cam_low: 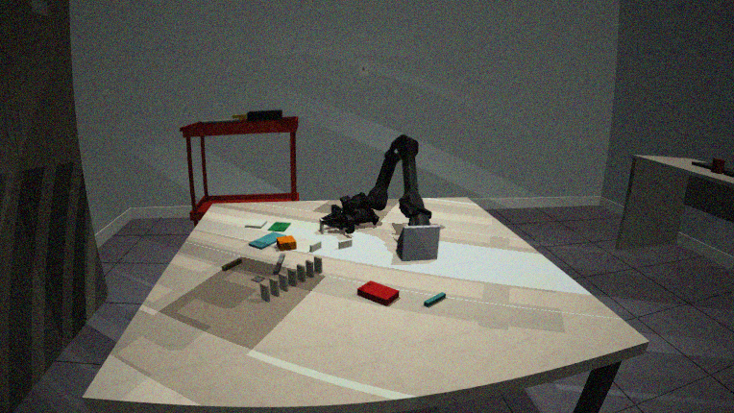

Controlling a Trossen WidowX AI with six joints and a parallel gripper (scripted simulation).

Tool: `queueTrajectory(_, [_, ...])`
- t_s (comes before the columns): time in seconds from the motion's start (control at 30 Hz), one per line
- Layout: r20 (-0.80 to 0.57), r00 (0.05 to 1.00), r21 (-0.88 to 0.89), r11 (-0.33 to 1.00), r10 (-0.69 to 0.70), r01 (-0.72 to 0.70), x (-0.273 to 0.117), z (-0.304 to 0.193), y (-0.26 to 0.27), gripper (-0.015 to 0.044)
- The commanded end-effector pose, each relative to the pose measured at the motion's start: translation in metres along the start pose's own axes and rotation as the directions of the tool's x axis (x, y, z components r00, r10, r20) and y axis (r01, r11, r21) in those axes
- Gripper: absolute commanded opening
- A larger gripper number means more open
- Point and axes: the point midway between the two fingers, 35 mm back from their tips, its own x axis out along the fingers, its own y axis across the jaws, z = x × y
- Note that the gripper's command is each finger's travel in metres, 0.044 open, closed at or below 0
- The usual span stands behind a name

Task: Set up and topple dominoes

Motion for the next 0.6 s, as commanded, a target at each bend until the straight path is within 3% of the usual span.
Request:
queueTrajectory(0.0, [0.005,1.000,-0.008,1.000,0.001,-0.001,0.0000,0.0003,-0.0001,0.0107])
queueTrajectory(0.03, [0.005,1.000,-0.008,1.000,0.001,-0.001,0.0000,0.0003,-0.0001,0.0107])
queueTrajectory(0.43, [0.005,1.000,-0.008,1.000,0.001,-0.001,0.0000,0.0003,-0.0001,0.0422])
queueTrajectory(0.57, [0.005,1.000,-0.007,1.000,0.001,-0.001,0.0001,0.0020,-0.0002,0.0440])
